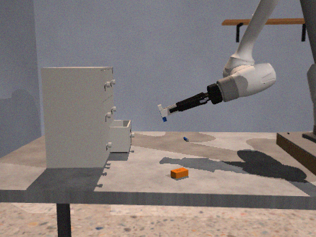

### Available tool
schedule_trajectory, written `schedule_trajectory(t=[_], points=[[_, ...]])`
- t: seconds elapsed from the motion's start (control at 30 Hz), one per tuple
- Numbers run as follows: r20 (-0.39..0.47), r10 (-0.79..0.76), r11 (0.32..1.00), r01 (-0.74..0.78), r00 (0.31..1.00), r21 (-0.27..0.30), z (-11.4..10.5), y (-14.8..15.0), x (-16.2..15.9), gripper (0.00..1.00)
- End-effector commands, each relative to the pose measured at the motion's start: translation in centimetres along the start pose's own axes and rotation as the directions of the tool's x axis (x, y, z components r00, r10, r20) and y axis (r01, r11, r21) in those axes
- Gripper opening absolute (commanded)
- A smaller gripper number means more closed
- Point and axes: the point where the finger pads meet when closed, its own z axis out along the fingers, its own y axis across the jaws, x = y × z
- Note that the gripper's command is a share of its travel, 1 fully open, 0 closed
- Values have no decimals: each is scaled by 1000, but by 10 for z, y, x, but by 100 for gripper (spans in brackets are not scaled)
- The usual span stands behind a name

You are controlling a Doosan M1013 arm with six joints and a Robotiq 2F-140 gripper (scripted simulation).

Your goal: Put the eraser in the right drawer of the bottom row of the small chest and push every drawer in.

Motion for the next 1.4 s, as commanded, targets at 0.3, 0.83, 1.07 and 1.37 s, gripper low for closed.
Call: schedule_trajectory(t=[0.3,0.83,1.07,1.37], points=[[0,0,1000,0,1000,0,21,0,8,11],[0,0,1000,0,1000,0,74,0,27,11],[0,0,1000,0,1000,0,102,0,37,11],[0,0,1000,0,1000,0,126,0,46,11]])
